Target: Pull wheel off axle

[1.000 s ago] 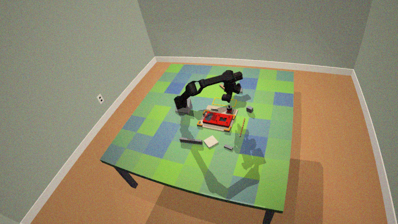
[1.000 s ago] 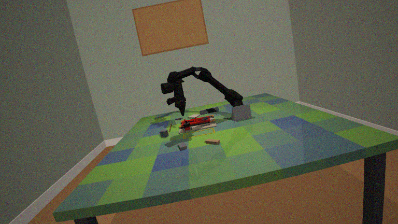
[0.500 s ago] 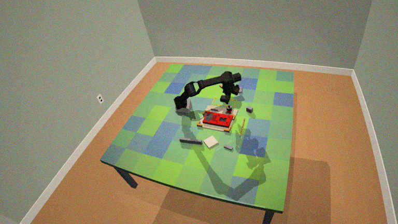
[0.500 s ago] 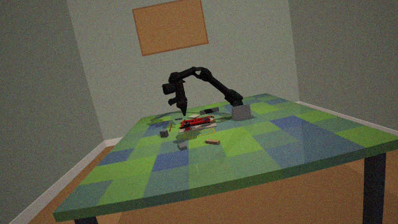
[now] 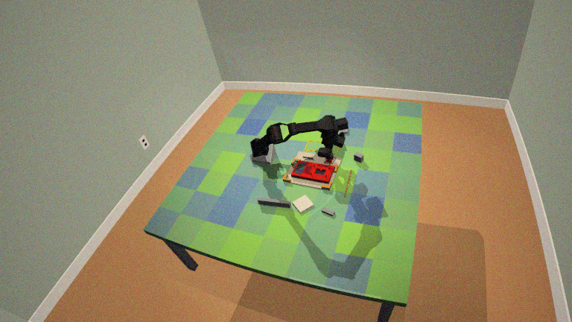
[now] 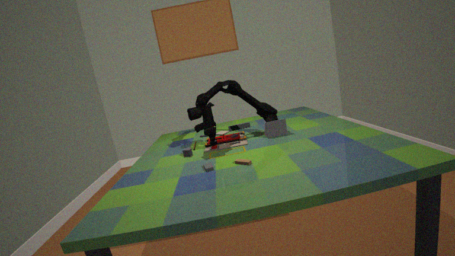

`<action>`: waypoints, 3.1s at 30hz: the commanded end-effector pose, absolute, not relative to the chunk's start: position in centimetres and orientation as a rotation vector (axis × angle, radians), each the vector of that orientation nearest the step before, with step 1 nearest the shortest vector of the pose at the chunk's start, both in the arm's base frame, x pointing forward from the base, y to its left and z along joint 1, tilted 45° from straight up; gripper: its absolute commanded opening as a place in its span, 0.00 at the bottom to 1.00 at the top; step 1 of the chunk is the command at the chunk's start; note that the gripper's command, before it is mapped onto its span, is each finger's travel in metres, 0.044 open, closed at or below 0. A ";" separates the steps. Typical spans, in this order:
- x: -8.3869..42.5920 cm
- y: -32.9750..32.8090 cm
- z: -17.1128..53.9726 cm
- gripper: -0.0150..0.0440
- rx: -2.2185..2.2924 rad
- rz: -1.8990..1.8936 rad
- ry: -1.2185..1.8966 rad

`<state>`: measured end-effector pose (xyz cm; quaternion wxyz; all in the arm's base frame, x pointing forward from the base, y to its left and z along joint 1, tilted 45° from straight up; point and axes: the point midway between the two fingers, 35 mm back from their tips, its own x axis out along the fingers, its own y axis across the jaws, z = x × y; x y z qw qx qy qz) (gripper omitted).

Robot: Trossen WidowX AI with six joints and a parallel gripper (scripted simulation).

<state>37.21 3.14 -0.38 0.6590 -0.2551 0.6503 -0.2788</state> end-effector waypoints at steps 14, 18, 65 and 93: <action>37.2 3.0 -0.5 0.45 -0.578 -0.632 1.472; 37.2 3.0 -0.5 0.27 -0.578 -0.631 1.472; 37.2 4.2 0.6 0.25 -0.581 -0.628 1.470; 37.2 4.8 1.3 0.25 -0.583 -0.627 1.468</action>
